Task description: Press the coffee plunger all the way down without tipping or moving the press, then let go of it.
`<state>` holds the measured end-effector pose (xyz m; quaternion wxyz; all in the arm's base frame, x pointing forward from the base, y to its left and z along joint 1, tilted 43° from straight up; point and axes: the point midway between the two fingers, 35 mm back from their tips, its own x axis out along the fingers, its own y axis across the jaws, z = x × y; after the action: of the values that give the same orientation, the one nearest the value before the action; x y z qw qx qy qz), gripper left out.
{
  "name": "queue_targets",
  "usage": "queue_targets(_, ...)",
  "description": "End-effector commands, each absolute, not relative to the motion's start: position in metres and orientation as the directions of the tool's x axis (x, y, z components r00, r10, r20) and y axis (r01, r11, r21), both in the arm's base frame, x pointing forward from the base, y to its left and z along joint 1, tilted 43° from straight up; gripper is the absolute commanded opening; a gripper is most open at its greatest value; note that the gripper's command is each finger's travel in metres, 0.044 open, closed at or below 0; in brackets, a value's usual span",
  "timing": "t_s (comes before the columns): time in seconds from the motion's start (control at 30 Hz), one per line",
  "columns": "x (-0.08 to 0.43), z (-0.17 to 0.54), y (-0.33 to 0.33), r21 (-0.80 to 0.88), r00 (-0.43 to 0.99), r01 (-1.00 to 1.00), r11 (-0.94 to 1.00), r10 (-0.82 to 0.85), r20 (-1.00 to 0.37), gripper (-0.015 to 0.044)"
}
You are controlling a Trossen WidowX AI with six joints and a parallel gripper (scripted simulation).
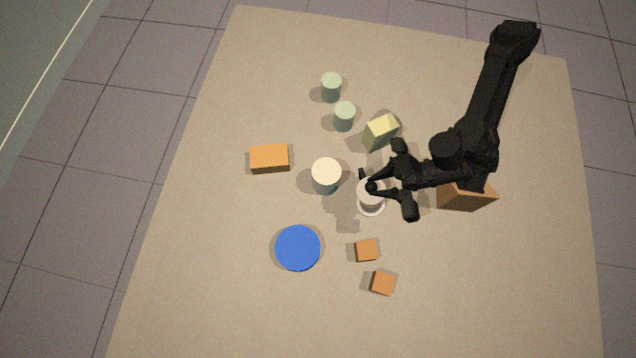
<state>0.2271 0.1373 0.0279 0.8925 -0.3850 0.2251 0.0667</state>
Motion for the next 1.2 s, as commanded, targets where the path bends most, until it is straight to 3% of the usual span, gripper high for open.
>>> queue_targets(0.0, 0.227, 0.028, 0.137, -0.657, 0.889, -0.293, 0.694, -0.055, -0.454, 0.015)
queue_targets(0.37, 0.227, 0.028, 0.137, -0.657, 0.889, -0.293, 0.694, -0.055, -0.454, 0.0439)
queue_targets(1.17, 0.188, 0.094, 0.173, -0.667, 0.886, -0.288, 0.687, -0.073, -0.457, 0.044)
